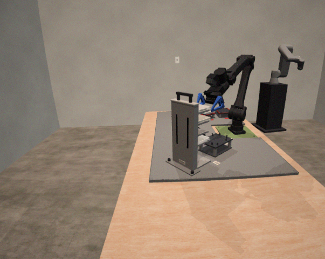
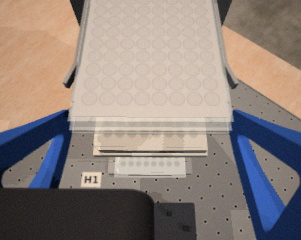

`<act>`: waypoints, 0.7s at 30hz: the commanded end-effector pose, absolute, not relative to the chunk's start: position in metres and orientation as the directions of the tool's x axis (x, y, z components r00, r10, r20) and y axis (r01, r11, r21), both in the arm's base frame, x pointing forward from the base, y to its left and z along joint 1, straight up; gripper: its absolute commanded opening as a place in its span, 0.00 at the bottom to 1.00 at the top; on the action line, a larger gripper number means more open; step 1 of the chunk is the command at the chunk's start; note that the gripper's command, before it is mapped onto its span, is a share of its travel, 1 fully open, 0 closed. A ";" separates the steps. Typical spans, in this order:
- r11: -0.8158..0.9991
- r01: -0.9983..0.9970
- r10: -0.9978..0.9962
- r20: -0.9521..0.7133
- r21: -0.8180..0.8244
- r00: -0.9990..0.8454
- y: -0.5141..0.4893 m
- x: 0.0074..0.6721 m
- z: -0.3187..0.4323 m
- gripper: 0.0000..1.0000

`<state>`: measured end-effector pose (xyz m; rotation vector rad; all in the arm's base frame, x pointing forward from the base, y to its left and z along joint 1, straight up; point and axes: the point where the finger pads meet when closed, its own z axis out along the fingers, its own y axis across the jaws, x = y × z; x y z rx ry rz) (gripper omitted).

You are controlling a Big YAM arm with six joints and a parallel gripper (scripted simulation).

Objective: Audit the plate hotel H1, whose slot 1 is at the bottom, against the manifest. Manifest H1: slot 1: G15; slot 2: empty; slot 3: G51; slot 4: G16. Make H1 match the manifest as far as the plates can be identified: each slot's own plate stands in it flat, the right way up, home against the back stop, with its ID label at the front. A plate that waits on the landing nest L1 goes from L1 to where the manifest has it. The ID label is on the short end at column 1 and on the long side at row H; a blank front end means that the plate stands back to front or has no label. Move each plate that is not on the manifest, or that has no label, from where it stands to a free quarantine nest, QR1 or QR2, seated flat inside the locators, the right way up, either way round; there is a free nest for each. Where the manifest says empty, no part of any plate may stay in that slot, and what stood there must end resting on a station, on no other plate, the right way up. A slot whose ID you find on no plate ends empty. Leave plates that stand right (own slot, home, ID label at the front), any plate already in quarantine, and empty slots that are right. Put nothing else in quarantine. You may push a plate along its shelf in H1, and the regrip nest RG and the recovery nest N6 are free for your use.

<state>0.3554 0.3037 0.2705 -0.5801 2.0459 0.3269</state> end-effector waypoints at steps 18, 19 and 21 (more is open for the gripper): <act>0.854 -0.520 -0.197 -0.913 0.020 -0.358 0.314 0.373 0.331 0.86; 0.854 -0.520 -0.197 -0.913 0.020 -0.358 0.314 0.373 0.331 0.86; 0.854 -0.520 -0.197 -0.913 0.020 -0.358 0.314 0.373 0.331 0.86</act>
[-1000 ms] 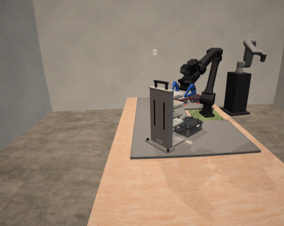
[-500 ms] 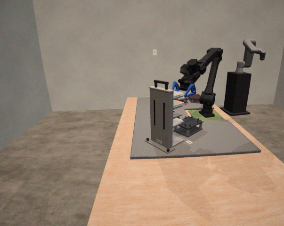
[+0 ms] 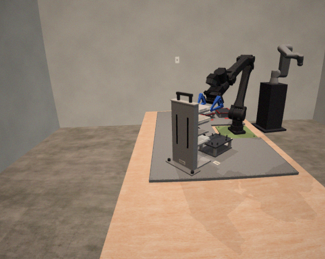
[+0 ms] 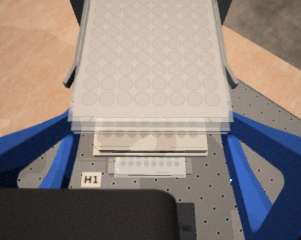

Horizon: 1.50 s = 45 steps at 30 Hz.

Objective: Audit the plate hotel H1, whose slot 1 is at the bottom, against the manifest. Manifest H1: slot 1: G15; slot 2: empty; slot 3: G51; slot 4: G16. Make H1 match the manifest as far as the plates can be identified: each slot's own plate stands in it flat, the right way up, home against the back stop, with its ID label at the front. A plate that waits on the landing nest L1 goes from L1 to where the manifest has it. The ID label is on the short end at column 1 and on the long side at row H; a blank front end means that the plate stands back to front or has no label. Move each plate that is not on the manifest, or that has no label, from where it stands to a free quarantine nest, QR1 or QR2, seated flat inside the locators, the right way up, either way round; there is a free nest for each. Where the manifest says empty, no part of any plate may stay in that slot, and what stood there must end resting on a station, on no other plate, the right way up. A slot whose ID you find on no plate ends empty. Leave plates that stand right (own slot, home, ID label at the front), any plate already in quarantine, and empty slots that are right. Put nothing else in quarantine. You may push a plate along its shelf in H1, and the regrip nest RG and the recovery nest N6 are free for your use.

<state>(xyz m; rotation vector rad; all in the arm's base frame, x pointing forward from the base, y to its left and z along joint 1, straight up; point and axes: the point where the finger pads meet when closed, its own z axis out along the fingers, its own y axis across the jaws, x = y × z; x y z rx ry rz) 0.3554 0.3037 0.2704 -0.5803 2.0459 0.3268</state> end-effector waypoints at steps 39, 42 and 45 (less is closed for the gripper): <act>0.854 -0.520 -0.209 -0.905 0.016 -0.371 0.311 0.370 0.329 0.86; 0.854 -0.520 -0.206 -0.907 0.017 -0.367 0.311 0.370 0.331 0.86; 0.854 -0.520 -0.205 -0.907 0.017 -0.367 0.311 0.370 0.331 0.86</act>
